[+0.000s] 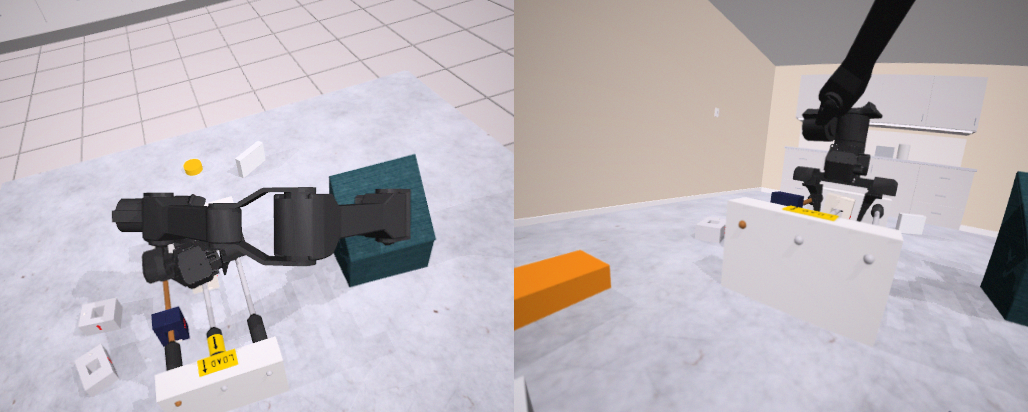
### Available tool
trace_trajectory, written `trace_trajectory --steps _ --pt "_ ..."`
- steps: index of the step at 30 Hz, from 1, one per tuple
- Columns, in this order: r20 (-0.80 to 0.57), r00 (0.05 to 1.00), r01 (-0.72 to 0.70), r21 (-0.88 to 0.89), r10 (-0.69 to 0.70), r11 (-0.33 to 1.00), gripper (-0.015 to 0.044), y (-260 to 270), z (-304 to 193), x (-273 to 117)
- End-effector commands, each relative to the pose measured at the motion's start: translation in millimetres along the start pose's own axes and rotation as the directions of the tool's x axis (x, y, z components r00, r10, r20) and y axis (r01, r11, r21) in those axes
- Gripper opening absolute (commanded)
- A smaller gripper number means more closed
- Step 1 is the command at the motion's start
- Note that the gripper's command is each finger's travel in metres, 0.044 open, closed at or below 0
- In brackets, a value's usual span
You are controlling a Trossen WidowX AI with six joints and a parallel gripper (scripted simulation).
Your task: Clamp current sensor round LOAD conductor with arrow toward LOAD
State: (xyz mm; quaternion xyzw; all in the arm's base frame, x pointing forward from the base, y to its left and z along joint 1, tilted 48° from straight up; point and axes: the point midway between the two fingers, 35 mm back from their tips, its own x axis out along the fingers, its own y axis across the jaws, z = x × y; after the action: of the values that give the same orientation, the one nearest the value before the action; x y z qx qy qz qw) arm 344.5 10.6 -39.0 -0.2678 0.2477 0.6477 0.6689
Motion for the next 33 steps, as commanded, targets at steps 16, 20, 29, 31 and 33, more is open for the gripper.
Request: trace_trajectory --steps 16,20,29,31,33 --pt "0.000 1.000 0.000 0.000 0.000 1.000 0.0090 0.0 -0.1 0.2" --pt "0.000 1.000 0.000 -0.001 0.000 1.000 0.0043 0.0 -0.1 0.0" --pt "0.001 1.000 -0.001 0.002 0.001 1.000 0.0000 0.4 0.1 -0.7" --pt "0.001 1.000 -0.001 0.002 0.001 1.000 0.0000 0.4 0.1 -0.7" --pt "0.001 1.000 -0.001 0.002 0.001 1.000 0.0000 0.4 0.1 -0.7"
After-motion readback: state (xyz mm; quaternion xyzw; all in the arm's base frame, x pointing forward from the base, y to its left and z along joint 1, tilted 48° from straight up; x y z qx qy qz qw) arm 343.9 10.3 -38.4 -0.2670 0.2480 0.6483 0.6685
